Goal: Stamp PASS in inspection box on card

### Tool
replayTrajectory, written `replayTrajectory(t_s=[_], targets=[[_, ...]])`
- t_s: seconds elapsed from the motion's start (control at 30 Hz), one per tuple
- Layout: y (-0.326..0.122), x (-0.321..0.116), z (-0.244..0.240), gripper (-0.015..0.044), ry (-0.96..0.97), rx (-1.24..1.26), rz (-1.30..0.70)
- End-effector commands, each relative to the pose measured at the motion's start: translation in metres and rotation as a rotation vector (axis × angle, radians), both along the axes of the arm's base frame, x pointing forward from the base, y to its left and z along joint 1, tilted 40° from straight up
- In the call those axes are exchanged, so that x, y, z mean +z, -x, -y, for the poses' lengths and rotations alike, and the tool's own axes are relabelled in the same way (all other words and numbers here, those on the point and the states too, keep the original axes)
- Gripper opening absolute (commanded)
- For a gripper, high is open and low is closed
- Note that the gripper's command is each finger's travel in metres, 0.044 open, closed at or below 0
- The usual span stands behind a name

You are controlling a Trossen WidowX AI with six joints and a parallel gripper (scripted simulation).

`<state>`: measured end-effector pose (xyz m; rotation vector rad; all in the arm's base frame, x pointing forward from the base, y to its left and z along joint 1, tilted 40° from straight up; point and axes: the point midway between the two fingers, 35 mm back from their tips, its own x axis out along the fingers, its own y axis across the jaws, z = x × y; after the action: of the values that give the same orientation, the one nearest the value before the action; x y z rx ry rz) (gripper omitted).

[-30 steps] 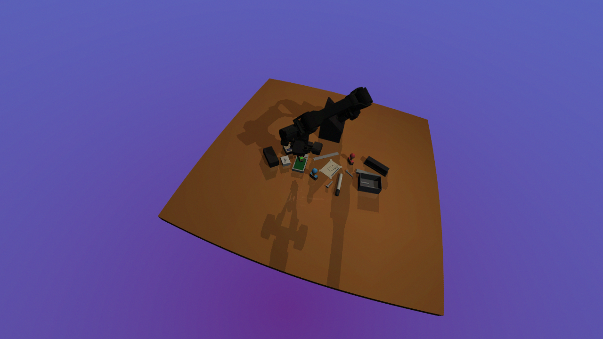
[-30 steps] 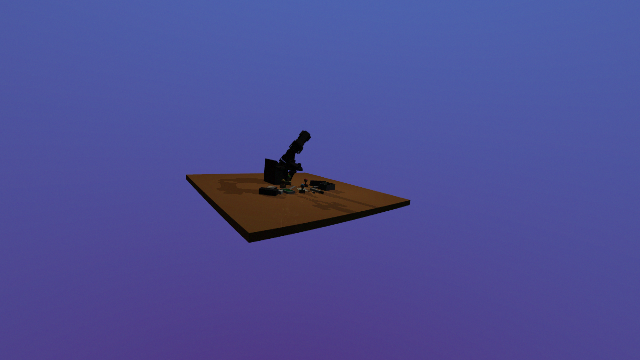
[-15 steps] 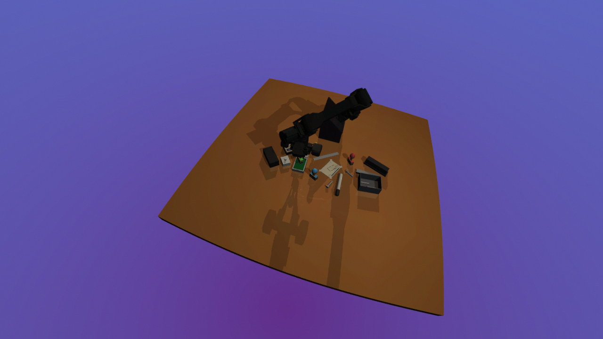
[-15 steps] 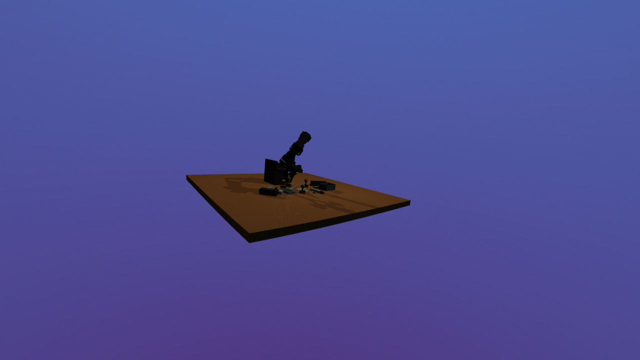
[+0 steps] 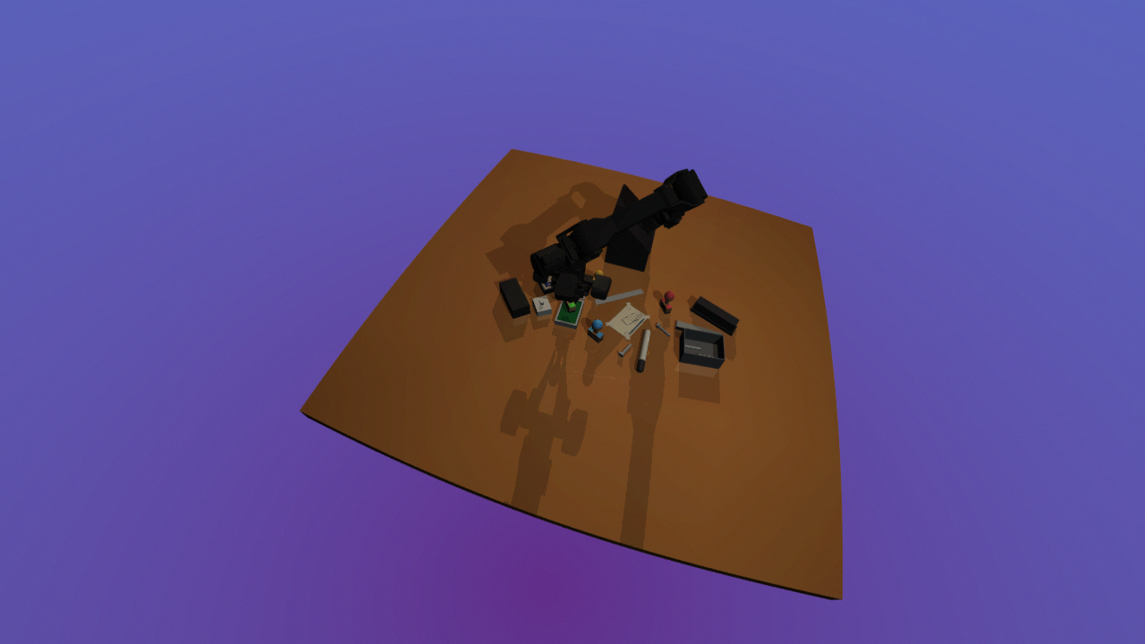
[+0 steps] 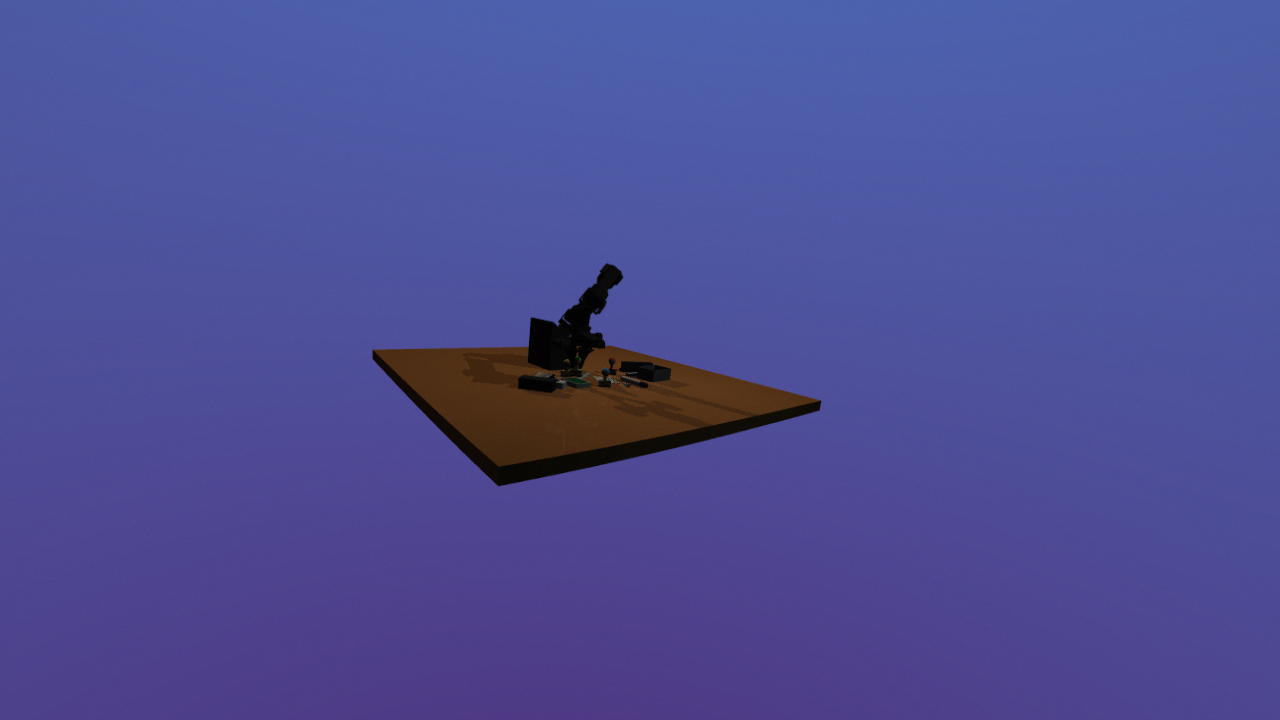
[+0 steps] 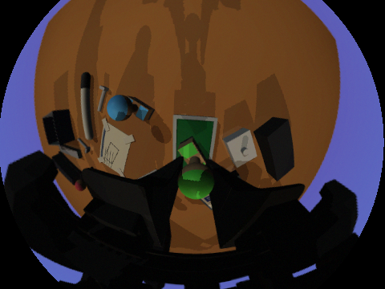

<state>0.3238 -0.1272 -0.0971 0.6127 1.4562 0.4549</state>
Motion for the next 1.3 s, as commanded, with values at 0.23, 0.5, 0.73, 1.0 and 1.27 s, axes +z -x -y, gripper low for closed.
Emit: replayTrajectory(t_s=[0.23,0.5,0.73,1.0,1.27], targets=[[-0.001,-0.005,-0.005,0.0,-0.003,-0.005,0.0],[-0.001,-0.009,-0.008,0.0,-0.004,-0.005,0.001],[-0.001,-0.011,-0.01,0.0,-0.004,-0.004,0.002],[-0.001,-0.012,-0.011,0.0,-0.004,-0.001,0.004],[-0.001,-0.014,-0.012,0.0,-0.004,-0.001,0.004]])
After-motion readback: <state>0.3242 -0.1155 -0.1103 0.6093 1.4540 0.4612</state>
